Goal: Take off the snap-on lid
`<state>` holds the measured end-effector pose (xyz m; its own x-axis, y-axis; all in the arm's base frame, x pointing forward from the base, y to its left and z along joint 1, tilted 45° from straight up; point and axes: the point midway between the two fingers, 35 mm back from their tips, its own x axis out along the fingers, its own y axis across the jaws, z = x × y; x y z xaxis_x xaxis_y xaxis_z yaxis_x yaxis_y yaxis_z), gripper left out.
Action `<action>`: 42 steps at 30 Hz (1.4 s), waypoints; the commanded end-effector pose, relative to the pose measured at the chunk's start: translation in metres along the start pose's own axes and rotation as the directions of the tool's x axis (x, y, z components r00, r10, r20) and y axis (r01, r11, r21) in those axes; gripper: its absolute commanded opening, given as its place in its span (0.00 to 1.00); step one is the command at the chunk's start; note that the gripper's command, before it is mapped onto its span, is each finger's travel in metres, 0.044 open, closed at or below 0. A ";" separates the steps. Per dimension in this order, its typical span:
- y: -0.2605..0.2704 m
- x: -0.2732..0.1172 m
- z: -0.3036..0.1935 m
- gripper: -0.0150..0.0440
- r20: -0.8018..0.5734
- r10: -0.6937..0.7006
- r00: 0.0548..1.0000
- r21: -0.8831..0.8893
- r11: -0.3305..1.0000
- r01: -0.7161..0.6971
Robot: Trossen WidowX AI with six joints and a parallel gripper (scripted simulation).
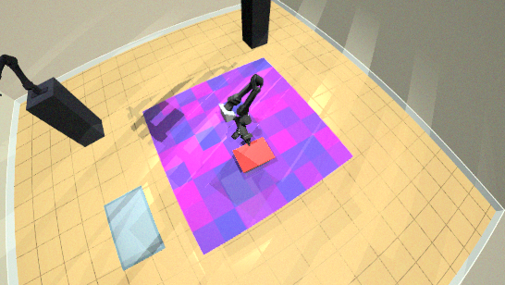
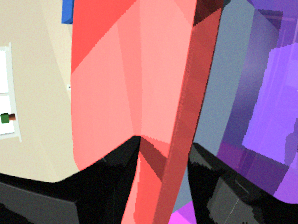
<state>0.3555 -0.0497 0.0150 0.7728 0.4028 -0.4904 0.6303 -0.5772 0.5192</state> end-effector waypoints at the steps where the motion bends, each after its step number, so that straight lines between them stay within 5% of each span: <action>1: 0.003 -0.003 0.000 0.25 -0.002 0.007 1.000 -0.004 1.000 -0.007; 42: 0.009 -0.009 0.001 0.25 -0.001 0.007 1.000 -0.004 1.000 -0.007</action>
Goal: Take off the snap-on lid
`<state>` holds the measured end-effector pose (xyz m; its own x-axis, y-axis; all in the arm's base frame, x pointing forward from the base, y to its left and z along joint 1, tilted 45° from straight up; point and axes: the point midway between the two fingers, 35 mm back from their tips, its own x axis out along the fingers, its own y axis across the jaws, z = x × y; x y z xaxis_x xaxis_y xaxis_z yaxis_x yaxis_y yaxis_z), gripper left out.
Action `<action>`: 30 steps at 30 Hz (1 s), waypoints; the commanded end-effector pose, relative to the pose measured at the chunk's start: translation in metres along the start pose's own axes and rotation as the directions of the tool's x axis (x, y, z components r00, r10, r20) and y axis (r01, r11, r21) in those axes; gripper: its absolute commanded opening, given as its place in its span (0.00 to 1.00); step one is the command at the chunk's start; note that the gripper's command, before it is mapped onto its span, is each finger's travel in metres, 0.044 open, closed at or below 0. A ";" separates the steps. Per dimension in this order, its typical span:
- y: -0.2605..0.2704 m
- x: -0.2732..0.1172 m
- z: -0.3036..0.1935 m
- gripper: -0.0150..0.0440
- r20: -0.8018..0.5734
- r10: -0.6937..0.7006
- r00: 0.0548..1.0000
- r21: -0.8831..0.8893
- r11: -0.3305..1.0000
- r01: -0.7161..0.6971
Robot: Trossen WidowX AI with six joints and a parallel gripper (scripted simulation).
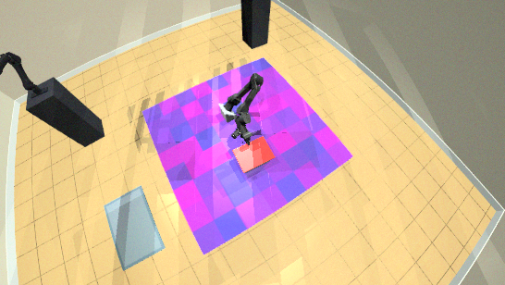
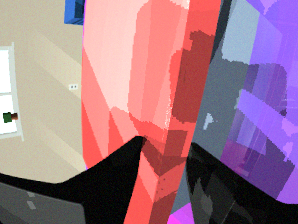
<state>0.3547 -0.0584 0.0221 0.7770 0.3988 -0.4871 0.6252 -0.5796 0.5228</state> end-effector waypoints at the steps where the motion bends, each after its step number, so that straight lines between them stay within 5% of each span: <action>1: 0.001 -0.001 0.000 0.25 -0.002 0.000 1.000 -0.004 1.000 0.000; 30: 0.002 0.002 0.000 0.25 0.000 0.000 1.000 0.000 1.000 0.000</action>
